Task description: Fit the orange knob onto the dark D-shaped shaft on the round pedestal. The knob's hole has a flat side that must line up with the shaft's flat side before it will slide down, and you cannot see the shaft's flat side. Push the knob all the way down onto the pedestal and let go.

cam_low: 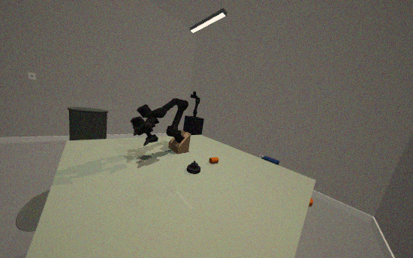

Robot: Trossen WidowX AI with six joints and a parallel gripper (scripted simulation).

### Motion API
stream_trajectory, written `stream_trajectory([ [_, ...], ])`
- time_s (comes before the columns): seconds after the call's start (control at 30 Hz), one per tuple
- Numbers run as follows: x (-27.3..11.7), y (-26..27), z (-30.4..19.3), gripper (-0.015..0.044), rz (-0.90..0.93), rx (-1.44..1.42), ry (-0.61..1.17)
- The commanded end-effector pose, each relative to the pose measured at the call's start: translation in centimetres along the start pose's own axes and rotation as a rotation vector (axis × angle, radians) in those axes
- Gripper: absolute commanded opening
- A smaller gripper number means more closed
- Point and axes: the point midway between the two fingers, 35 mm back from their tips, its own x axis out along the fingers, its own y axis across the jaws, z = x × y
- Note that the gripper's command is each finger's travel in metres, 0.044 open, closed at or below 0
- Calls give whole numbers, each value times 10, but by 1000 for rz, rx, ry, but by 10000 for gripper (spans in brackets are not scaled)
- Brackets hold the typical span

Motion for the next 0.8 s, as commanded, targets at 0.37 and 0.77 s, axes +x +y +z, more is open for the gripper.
stream_trajectory([
  [0.37, 90, -42, -55, 440, -206, 338, 80],
  [0.77, 124, -106, -211, 440, -364, 561, 92],
])
